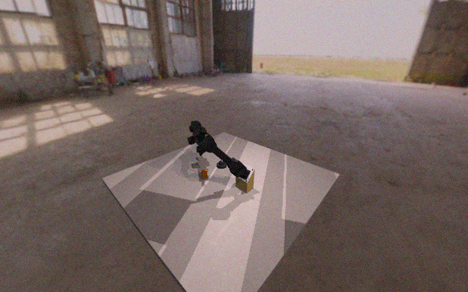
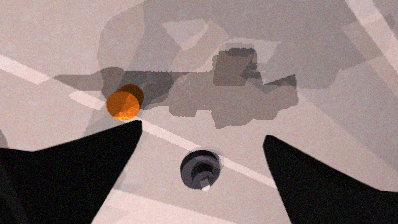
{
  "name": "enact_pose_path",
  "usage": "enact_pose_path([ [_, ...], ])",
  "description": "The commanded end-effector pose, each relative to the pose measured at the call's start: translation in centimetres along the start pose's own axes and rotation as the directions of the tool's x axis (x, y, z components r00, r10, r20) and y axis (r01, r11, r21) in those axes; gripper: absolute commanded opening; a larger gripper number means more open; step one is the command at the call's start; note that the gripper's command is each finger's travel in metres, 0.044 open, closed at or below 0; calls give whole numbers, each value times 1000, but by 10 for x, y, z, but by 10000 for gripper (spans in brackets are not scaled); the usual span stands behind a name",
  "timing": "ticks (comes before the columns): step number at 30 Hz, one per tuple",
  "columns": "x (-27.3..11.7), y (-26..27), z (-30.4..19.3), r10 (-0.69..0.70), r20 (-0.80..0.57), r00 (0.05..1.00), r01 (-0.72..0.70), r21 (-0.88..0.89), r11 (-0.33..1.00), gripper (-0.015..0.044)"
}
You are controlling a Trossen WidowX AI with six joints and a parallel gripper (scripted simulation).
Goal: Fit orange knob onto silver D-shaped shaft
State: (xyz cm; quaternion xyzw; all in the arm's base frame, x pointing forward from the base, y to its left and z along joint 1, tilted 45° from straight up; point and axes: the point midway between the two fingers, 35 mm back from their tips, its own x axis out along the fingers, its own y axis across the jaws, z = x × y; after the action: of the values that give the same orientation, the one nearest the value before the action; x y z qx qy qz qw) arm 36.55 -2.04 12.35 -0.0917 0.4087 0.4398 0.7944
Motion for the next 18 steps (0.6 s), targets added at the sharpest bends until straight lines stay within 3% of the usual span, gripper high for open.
enact_pose_path([
  [1, 27, 56, -11, 182, -65, 981, -160, 253, 954, 440],
  [4, 34, 76, -16, 246, -90, 965, -202, 344, 917, 440],
  [10, 33, 79, -18, 246, -90, 965, -202, 344, 917, 440],
  [14, 64, 87, -21, 247, -89, 965, -203, 344, 917, 440],
  [18, 67, 88, -21, 247, -89, 965, -203, 344, 917, 440],
])
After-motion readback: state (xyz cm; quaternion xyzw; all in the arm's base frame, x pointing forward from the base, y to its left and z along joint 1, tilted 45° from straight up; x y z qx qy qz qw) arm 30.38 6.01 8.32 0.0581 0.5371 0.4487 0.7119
